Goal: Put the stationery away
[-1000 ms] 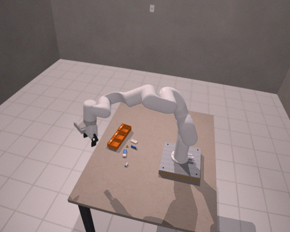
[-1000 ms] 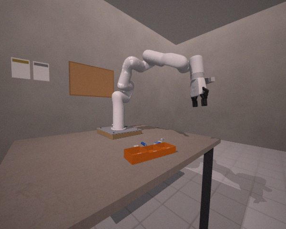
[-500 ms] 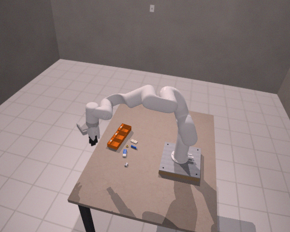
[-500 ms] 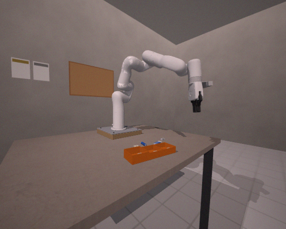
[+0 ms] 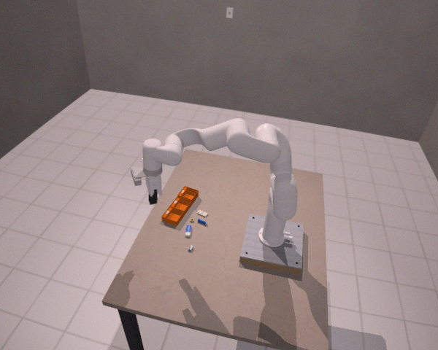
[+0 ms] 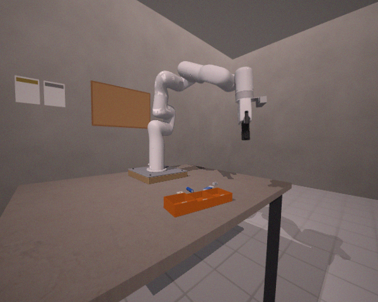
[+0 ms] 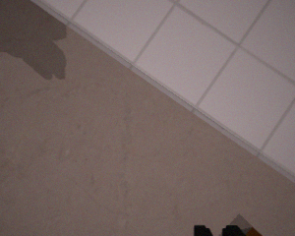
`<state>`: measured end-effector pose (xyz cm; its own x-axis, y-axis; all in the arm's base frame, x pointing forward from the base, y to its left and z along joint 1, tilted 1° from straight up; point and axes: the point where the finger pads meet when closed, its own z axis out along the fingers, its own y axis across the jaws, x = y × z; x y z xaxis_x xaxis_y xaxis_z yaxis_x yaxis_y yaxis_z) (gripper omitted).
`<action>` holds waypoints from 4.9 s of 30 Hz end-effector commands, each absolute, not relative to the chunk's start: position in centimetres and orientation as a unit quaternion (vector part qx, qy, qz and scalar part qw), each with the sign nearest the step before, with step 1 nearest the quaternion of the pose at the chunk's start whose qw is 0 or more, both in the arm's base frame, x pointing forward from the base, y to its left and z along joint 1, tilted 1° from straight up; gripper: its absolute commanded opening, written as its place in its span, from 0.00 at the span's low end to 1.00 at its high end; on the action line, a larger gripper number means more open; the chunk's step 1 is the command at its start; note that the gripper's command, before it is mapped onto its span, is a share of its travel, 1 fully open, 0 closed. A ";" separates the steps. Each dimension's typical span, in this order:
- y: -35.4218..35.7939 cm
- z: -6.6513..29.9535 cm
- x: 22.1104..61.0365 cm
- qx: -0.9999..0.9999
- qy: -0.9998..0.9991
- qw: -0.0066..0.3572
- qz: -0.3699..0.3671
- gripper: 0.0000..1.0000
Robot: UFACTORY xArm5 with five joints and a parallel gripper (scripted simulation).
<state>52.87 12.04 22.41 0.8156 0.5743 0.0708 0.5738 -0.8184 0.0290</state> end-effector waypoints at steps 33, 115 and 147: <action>0.3 20.5 39.4 1.000 -0.003 -0.004 0.009 0.09; -22.3 5.2 42.7 0.997 -0.083 -0.004 0.008 0.09; -17.9 5.2 43.5 0.997 -0.083 -0.004 0.008 0.09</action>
